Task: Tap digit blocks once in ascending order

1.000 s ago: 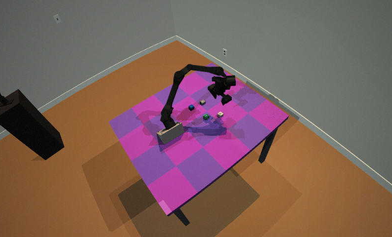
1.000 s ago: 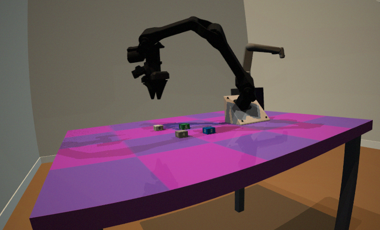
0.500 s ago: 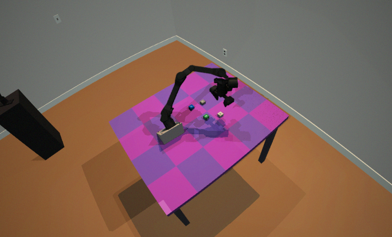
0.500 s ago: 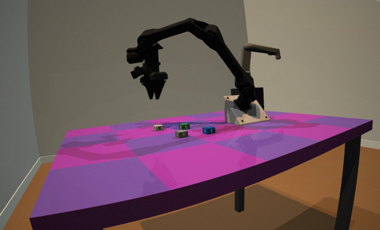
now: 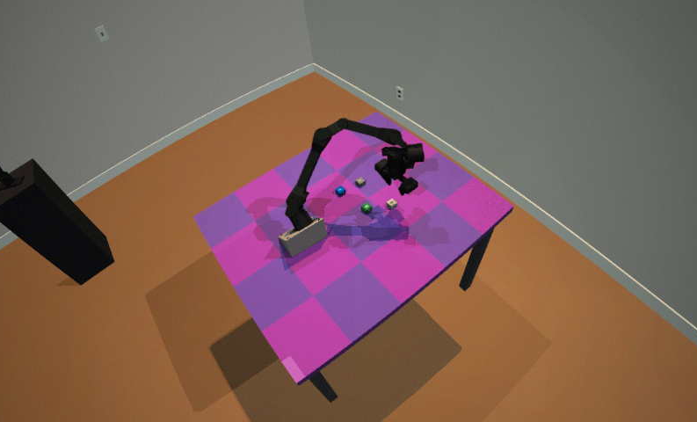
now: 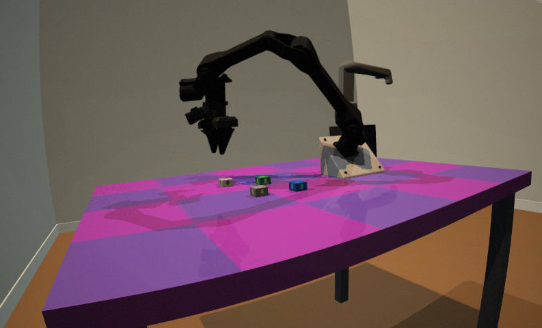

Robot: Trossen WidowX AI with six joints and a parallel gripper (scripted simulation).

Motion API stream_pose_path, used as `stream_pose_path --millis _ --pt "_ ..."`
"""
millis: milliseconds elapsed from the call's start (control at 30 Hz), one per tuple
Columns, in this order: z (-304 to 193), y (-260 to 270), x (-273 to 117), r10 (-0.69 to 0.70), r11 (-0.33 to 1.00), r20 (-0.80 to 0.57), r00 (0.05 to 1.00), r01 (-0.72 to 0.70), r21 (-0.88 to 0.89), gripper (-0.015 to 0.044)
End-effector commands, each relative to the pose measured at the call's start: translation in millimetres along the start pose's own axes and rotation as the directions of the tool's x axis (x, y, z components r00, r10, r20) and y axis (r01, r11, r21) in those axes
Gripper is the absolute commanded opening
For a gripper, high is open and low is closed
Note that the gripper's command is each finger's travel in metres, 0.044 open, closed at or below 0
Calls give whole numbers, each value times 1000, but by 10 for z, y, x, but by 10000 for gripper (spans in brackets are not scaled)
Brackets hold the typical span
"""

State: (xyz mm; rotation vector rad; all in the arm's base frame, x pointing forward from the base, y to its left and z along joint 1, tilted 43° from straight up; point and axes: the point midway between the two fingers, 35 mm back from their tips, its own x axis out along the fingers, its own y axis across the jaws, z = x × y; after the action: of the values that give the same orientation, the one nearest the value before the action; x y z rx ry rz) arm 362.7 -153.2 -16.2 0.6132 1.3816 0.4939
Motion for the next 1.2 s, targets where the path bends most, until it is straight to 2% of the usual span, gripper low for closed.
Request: stream_pose_path --millis 0,233,567,1167 --pt "-62 63 445 17 1000 -22 1000 -16 7 190" --pt "-65 65 466 17 1000 -22 1000 -17 7 20" --pt "-65 65 476 17 1000 -22 1000 -17 7 20" --pt "-71 72 756 18 1000 -21 1000 -18 7 20"
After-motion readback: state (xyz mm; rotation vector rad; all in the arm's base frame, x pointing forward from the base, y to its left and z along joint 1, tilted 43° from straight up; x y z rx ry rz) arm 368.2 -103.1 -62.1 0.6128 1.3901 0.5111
